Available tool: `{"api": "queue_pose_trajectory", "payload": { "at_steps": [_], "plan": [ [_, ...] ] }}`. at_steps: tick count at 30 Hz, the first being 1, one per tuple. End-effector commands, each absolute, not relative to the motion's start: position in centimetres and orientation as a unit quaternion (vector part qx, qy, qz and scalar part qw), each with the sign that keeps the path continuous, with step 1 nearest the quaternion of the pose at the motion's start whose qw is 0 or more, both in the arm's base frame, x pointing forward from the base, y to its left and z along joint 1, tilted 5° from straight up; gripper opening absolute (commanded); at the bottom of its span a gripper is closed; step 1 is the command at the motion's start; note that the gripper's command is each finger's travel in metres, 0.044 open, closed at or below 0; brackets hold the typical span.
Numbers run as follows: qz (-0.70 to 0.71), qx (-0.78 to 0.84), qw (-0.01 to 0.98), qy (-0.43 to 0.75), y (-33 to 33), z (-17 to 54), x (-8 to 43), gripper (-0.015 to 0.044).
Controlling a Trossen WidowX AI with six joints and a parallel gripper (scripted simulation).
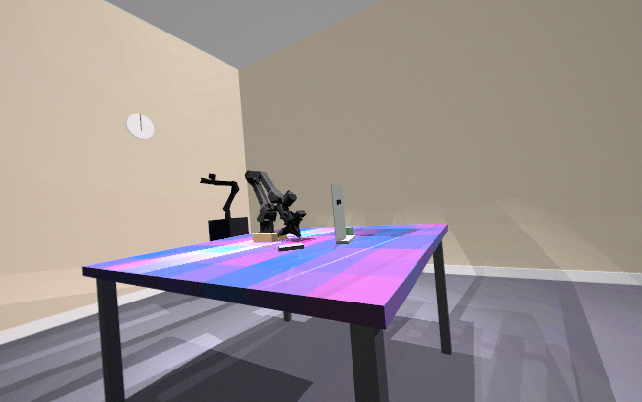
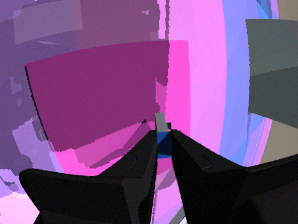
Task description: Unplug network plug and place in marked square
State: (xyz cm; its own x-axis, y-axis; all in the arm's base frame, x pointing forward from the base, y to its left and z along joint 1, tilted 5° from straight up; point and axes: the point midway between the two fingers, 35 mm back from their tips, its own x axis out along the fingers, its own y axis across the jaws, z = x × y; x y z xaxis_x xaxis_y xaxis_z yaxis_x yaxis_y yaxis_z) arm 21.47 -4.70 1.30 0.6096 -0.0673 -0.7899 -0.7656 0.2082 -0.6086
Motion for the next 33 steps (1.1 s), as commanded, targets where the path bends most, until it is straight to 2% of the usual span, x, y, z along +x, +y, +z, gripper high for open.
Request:
{"api": "queue_pose_trajectory", "payload": {
  "at_steps": [1,28,33],
  "plan": [
    [0.255,-0.573,0.687,0.366,-4.7,1.01,21.37,0.0],
    [0.254,-0.575,0.688,0.362,-4.45,0.85,21.87,0.0],
    [0.254,-0.575,0.688,0.362,-4.45,0.85,21.87,0.0131]
  ]
}}
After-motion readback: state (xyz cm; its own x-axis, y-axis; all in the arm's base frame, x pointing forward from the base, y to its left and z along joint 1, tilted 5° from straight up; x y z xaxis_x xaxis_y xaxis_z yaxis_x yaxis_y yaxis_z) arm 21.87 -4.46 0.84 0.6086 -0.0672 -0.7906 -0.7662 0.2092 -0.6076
